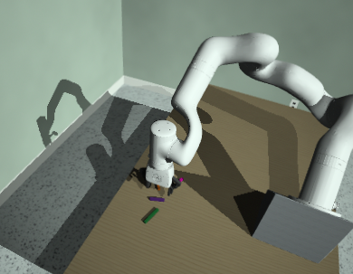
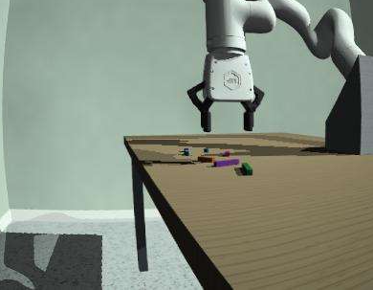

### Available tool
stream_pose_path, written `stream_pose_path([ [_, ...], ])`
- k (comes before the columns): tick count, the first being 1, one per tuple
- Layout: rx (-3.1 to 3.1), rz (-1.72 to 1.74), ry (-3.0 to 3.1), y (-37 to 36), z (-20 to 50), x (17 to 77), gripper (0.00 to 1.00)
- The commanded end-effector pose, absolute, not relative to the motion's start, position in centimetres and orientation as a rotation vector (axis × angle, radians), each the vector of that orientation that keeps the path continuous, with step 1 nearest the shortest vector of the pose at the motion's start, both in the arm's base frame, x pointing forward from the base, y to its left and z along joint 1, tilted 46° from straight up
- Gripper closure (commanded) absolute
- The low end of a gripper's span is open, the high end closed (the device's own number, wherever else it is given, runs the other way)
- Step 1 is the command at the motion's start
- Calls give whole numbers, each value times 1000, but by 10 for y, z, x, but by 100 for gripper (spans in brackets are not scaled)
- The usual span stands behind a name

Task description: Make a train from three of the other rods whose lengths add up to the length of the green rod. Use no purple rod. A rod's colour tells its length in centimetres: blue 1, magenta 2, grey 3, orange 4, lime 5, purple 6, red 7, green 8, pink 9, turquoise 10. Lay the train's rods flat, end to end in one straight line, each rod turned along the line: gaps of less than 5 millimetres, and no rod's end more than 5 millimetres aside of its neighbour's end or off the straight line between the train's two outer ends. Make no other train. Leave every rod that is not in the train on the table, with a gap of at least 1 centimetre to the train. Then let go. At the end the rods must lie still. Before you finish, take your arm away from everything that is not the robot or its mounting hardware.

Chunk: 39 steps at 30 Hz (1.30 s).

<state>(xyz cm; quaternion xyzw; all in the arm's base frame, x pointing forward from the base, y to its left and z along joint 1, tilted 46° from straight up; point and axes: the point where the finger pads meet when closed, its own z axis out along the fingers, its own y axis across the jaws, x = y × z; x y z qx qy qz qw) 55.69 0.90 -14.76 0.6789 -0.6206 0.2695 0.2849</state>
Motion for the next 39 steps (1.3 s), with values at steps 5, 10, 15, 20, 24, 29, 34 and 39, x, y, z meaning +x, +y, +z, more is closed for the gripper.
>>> stream_pose_path([
  [5, 1677, 799, -1853, -7, -125, 569, 0],
  [10, 1558, 854, -1992, -21, -109, 577, 0],
  [15, 1439, 903, -2116, -34, -93, 583, 0],
  [20, 1339, 941, -2210, -44, -81, 588, 0],
  [24, 1216, 983, -2313, -57, -67, 593, 0],
  [29, 1078, 1026, -2418, -70, -52, 597, 0],
  [34, 929, 1067, -2517, -85, -36, 600, 0],
  [39, 774, 1105, -2607, -99, -21, 603, 0],
])
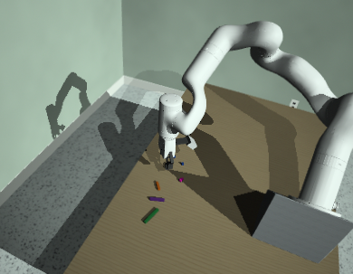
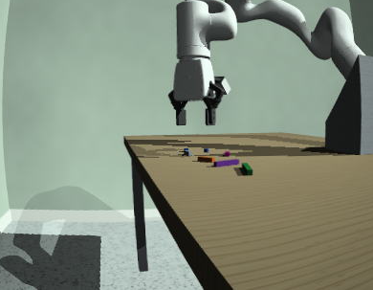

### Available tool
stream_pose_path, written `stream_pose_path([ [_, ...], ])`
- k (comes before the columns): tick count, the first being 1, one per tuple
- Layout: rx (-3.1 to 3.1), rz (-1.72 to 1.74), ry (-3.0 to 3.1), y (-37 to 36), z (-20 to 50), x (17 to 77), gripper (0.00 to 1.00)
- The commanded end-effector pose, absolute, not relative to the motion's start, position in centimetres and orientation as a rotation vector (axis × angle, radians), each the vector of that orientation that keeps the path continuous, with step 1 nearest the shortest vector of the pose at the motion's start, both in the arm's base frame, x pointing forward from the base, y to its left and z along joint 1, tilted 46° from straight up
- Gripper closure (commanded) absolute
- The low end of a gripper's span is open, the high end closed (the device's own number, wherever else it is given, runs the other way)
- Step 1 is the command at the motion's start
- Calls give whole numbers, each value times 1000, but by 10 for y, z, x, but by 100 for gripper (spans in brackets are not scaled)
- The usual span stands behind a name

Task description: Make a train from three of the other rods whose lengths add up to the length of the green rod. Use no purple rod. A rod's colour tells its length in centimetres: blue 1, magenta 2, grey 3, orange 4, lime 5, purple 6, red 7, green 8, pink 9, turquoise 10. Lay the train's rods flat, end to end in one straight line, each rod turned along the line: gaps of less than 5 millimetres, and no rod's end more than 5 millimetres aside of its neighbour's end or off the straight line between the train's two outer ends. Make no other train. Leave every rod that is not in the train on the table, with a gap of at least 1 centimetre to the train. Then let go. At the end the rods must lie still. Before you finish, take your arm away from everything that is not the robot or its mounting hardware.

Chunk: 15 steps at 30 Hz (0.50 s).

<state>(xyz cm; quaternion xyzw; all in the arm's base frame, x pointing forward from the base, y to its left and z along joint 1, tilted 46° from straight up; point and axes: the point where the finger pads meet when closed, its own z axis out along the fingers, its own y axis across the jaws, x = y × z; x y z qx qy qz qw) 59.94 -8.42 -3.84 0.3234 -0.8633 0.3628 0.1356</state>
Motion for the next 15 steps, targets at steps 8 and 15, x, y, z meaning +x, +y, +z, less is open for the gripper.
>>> stream_pose_path([
  [8, 522, 1158, -2730, -121, 2, 606, 0],
  [15, 310, 1196, -2812, -139, 21, 607, 0],
])
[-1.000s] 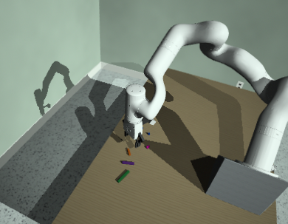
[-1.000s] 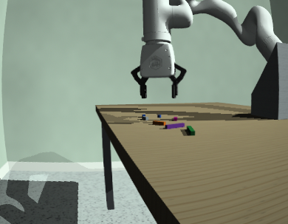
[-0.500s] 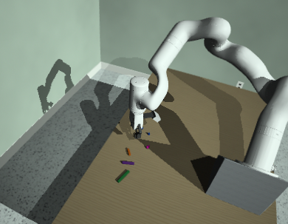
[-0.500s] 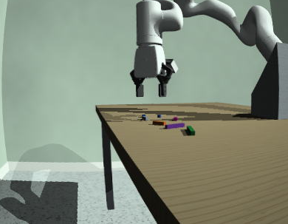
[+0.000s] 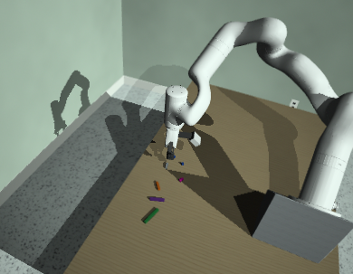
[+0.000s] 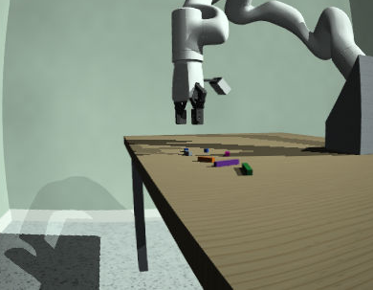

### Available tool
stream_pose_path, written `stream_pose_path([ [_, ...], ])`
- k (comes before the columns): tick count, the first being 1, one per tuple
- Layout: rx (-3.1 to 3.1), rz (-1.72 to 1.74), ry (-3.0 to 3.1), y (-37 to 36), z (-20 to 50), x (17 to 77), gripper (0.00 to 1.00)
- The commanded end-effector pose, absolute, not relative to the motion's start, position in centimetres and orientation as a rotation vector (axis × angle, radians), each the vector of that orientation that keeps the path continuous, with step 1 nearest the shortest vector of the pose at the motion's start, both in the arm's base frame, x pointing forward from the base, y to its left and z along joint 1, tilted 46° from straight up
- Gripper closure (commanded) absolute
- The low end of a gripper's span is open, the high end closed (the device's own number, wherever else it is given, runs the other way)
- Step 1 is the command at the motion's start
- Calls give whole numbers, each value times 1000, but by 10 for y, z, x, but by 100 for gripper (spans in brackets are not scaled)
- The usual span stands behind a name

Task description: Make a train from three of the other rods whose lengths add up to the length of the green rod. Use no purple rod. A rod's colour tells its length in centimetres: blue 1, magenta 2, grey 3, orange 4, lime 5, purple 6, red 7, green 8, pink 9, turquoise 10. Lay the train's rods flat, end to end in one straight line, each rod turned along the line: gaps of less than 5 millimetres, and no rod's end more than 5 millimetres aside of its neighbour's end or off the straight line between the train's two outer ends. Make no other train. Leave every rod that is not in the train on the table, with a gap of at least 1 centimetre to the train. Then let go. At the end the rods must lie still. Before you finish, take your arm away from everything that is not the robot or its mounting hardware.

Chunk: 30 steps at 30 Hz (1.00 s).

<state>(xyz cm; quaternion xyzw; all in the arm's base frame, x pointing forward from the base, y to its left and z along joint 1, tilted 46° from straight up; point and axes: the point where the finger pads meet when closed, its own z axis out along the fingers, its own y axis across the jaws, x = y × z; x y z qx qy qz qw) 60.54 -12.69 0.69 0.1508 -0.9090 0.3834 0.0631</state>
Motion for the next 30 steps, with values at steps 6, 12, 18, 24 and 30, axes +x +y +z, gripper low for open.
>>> stream_pose_path([
  [6, 91, 1228, -2880, -156, 39, 607, 0],
  [12, 76, 1230, -2884, -158, 40, 607, 76],
  [18, 76, 1230, -2884, -158, 40, 607, 76],
  [24, 76, 1230, -2884, -158, 40, 607, 76],
  [30, 76, 1230, -2884, -158, 40, 607, 76],
])
